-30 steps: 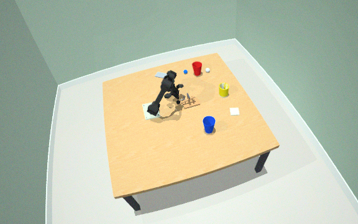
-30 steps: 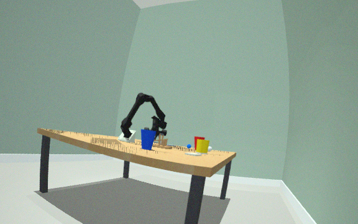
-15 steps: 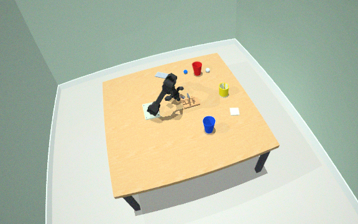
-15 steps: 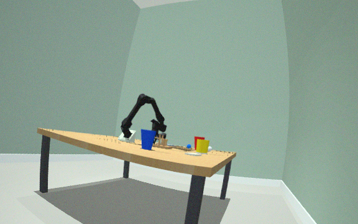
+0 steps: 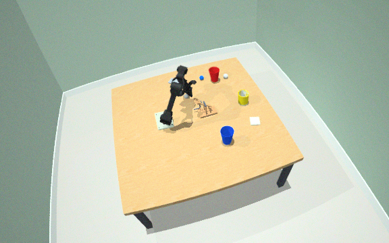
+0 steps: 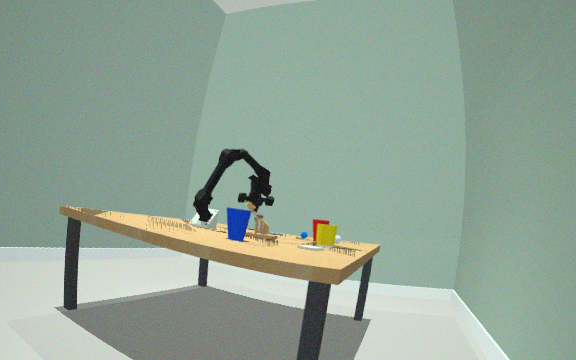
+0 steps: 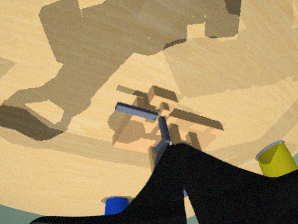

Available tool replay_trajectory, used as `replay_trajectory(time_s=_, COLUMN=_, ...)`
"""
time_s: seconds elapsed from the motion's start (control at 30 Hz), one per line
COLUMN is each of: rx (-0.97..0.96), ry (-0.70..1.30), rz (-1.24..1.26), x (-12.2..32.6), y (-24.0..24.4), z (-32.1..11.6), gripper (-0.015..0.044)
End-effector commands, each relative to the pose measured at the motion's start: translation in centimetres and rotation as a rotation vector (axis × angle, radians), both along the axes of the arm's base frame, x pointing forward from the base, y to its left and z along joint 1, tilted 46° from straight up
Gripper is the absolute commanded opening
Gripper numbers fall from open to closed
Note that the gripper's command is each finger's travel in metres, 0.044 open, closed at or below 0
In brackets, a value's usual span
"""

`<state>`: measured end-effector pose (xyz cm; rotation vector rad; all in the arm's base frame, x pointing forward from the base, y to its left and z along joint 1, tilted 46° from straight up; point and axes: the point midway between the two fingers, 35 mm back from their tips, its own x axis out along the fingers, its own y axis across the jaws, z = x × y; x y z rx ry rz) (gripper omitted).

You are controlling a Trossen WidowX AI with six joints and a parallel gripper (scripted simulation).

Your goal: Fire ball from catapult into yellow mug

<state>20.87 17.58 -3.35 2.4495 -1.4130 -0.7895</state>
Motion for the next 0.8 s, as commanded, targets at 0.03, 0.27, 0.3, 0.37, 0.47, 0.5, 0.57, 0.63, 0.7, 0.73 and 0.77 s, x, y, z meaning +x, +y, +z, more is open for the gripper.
replay_trajectory(time_s=0.03, rx=0.008, ry=-0.005, rz=-0.004, x=0.1, y=0.1, z=0.0, gripper=0.0053)
replay_trajectory(time_s=0.27, rx=0.146, ry=-0.102, rz=-0.073, x=2.5, y=1.4, z=0.3, gripper=0.0236)
replay_trajectory(time_s=0.3, rx=0.169, ry=-0.120, rz=-0.086, x=2.9, y=1.6, z=0.4, gripper=0.0263)
replay_trajectory(time_s=0.37, rx=0.219, ry=-0.161, rz=-0.109, x=3.7, y=2.2, z=0.4, gripper=0.0315)
replay_trajectory(time_s=0.47, rx=0.293, ry=-0.223, rz=-0.145, x=5.1, y=3.0, z=0.5, gripper=0.0394)
replay_trajectory(time_s=0.5, rx=0.317, ry=-0.244, rz=-0.157, x=5.5, y=3.3, z=0.6, gripper=0.0420)
replay_trajectory(time_s=0.57, rx=0.366, ry=-0.286, rz=-0.182, x=6.4, y=3.8, z=0.8, gripper=0.0440)
replay_trajectory(time_s=0.63, rx=0.414, ry=-0.329, rz=-0.206, x=7.4, y=4.3, z=1.0, gripper=0.0440)
replay_trajectory(time_s=0.7, rx=0.462, ry=-0.372, rz=-0.232, x=8.3, y=4.8, z=1.2, gripper=0.0440)
replay_trajectory(time_s=0.73, rx=0.486, ry=-0.394, rz=-0.244, x=8.8, y=5.1, z=1.4, gripper=0.0440)
replay_trajectory(time_s=0.77, rx=0.510, ry=-0.416, rz=-0.257, x=9.3, y=5.3, z=1.5, gripper=0.0440)
